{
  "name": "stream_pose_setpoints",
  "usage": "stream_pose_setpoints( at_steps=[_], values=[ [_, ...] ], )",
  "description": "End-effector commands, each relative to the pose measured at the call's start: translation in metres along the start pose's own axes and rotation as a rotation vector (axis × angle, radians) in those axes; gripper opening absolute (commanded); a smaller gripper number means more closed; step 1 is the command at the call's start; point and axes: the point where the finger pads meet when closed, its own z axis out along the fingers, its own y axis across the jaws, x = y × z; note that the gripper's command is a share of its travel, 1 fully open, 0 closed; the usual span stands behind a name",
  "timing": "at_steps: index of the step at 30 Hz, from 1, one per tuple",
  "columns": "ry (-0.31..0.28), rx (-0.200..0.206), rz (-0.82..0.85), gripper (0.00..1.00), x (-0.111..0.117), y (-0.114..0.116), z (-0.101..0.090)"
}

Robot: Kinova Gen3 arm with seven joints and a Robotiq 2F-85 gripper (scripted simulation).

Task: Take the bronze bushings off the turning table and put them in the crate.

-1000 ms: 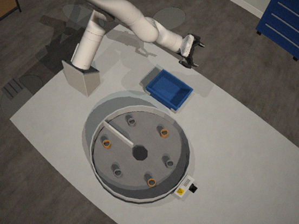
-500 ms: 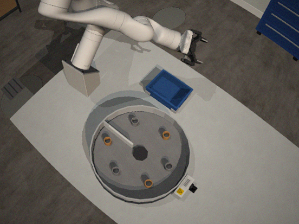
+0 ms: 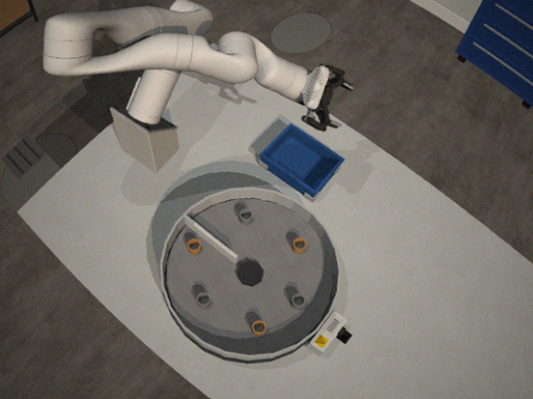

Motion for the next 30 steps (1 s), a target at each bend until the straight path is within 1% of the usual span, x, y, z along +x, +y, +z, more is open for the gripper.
stream_pose_setpoints(
  at_steps=[1, 2, 14, 19, 30],
  values=[
    [0.025, 0.009, 0.021, 1.00, 0.017, 0.015, -0.027],
    [0.025, 0.009, 0.021, 1.00, 0.021, 0.019, -0.037],
    [0.025, 0.009, 0.021, 1.00, 0.021, 0.019, -0.037],
    [0.023, 0.008, 0.020, 1.00, 0.040, 0.042, -0.082],
    [0.023, 0.008, 0.020, 1.00, 0.040, 0.042, -0.082]
  ],
)
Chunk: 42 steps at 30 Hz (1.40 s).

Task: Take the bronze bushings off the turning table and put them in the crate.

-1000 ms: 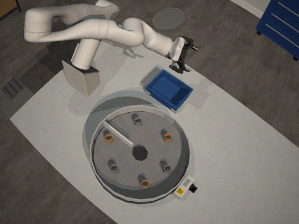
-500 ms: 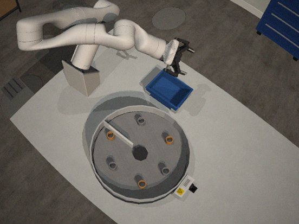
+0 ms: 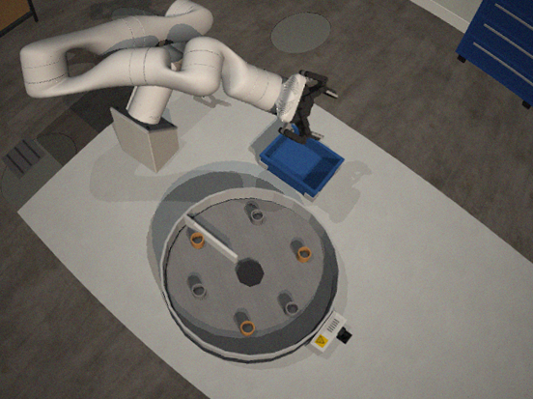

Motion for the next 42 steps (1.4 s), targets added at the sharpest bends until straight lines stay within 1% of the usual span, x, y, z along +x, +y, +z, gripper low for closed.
stream_pose_setpoints(
  at_steps=[1, 6, 18, 23, 35, 40, 42],
  values=[
    [0.003, 0.000, 0.000, 1.00, 0.001, 0.000, -0.001],
    [0.002, 0.000, -0.001, 1.00, 0.022, 0.022, -0.046],
    [0.002, 0.000, -0.001, 1.00, 0.022, 0.022, -0.046],
    [0.001, 0.000, -0.001, 1.00, 0.043, 0.044, -0.092],
    [0.001, 0.000, -0.001, 1.00, 0.043, 0.044, -0.092],
    [-0.162, -0.179, 0.007, 1.00, 0.044, 0.045, -0.093],
    [-0.162, -0.179, 0.007, 1.00, 0.044, 0.045, -0.093]
  ],
)
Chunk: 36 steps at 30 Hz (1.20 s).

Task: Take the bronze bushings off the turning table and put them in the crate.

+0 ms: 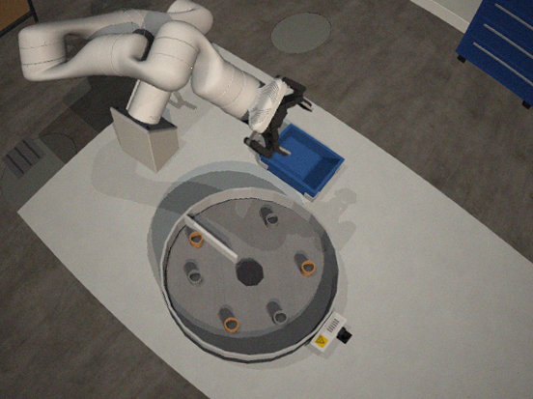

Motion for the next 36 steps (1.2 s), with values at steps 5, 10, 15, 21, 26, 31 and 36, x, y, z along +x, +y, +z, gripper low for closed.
stream_pose_setpoints(
  at_steps=[5, 10, 15, 21, 26, 31, 36],
  values=[
    [-0.025, -0.041, -0.021, 1.00, 0.0049, -0.0058, 0.0034],
    [-0.025, -0.041, -0.021, 1.00, 0.0049, -0.0058, 0.0034],
    [-0.184, -0.221, -0.011, 1.00, 0.0049, -0.0047, 0.0019],
    [-0.184, -0.221, -0.011, 1.00, 0.0049, -0.0047, 0.0019],
    [-0.184, -0.221, -0.011, 1.00, 0.0049, -0.0047, 0.0019],
    [-0.311, -0.364, -0.002, 1.00, 0.0050, -0.0037, 0.0006],
    [-0.343, -0.400, 0.000, 1.00, 0.0050, -0.0036, 0.0004]
  ],
)
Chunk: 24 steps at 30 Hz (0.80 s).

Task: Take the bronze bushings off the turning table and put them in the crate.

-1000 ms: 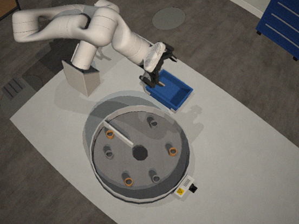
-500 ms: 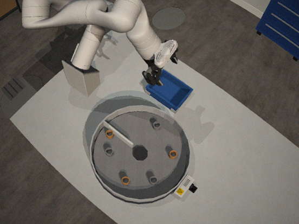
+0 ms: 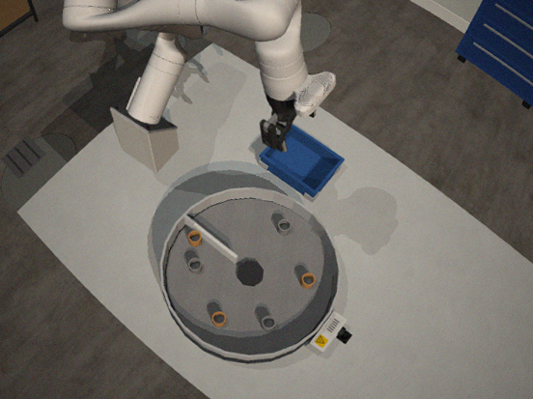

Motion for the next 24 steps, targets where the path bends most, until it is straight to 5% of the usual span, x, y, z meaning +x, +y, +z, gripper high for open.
stream_pose_setpoints(
  at_steps=[1, 8, 13, 24],
  values=[
    [-0.010, -0.017, -0.015, 1.00, 0.0035, -0.0070, 0.0018],
    [-0.010, -0.017, -0.015, 1.00, 0.0035, -0.0070, 0.0018],
    [-0.170, -0.196, -0.005, 1.00, 0.0031, -0.0054, 0.0008],
    [-0.170, -0.196, -0.005, 1.00, 0.0031, -0.0054, 0.0008]
  ],
)
